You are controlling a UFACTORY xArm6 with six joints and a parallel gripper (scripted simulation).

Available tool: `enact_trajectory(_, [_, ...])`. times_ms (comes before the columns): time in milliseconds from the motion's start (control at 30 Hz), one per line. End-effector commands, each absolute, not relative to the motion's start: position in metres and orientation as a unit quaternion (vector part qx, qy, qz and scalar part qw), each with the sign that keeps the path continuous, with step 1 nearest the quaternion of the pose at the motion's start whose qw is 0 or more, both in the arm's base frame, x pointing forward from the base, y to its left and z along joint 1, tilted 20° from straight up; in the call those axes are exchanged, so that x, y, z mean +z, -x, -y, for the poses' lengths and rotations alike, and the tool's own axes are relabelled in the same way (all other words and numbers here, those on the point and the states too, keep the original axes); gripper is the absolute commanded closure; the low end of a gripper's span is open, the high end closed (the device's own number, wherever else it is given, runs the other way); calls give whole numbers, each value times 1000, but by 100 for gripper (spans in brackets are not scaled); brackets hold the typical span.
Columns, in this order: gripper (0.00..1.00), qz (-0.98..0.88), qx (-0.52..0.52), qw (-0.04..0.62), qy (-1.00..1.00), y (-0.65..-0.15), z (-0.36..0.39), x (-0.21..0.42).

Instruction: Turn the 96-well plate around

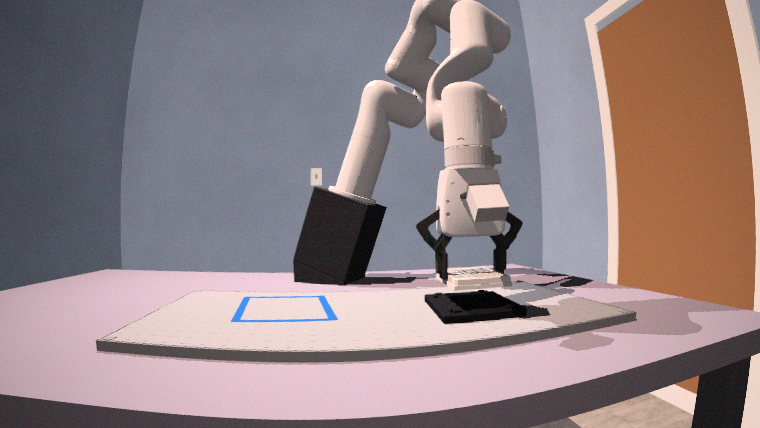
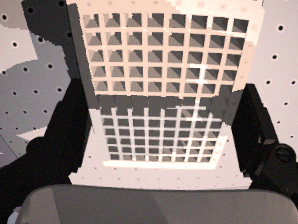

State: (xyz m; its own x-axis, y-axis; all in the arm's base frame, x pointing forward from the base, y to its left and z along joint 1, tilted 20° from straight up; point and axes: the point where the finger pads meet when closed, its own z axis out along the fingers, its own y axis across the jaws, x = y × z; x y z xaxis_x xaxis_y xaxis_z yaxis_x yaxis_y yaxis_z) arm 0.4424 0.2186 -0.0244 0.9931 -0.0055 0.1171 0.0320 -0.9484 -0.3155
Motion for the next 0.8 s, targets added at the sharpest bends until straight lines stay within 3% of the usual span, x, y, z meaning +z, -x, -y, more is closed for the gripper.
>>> enact_trajectory(0, [100, 7, -60, 161, 985, -443, -216, -15])
enact_trajectory(767, [100, 7, -60, 161, 985, -439, -206, 17])
